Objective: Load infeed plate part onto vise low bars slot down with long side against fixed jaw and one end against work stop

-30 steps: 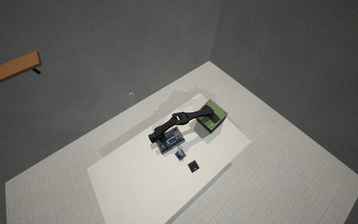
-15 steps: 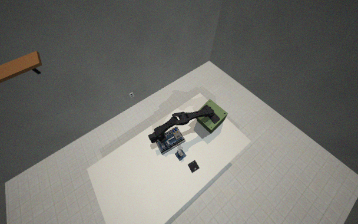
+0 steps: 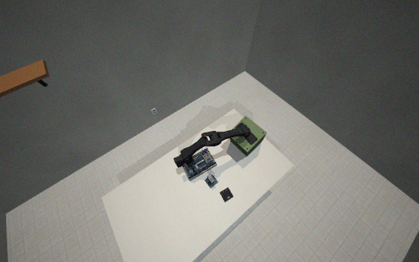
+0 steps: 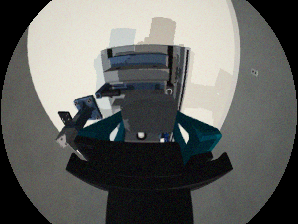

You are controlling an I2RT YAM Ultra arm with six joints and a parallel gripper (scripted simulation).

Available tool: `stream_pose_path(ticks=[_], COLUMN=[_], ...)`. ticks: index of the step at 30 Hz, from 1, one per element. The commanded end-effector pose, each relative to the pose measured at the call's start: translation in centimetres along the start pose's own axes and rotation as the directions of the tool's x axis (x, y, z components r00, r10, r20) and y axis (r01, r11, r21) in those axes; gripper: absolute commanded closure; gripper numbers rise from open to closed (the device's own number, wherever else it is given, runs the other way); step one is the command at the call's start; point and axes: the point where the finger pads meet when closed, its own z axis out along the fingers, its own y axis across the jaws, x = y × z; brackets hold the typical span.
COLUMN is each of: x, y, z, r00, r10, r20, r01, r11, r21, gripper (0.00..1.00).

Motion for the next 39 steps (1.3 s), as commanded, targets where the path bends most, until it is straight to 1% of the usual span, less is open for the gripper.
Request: stream_pose_path(ticks=[1, 7, 10, 19, 21, 28, 31, 35, 39], x=[-2.62, -2.27, -2.48, -2.07, -2.33, -1.87, -2.17, -2.15, -1.98], y=[-0.10, -0.07, -0.01, 0.05, 0.10, 0.15, 0.11, -0.12, -0.11], z=[-2.22, -1.71, -2.27, -1.72, -2.33, -1.58, -2.17, -2.18, -1.79], r00=[0.996, 0.998, 0.997, 0.998, 0.998, 0.999, 0.998, 0.998, 0.999], r10=[-0.006, -0.006, -0.007, -0.007, -0.008, -0.008, -0.008, -0.004, -0.004], r20=[0.085, 0.070, 0.078, 0.059, 0.069, 0.049, 0.060, 0.060, 0.053], r01=[0.005, 0.005, 0.006, 0.006, 0.008, 0.007, 0.007, 0.004, 0.004], r11=[1.000, 1.000, 1.000, 1.000, 1.000, 1.000, 1.000, 1.000, 1.000], r21=[0.014, 0.012, 0.013, 0.010, 0.012, 0.009, 0.010, 0.011, 0.010], gripper=[1.00, 1.00, 1.00, 1.00, 1.00, 1.00, 1.00, 1.00, 1.00])
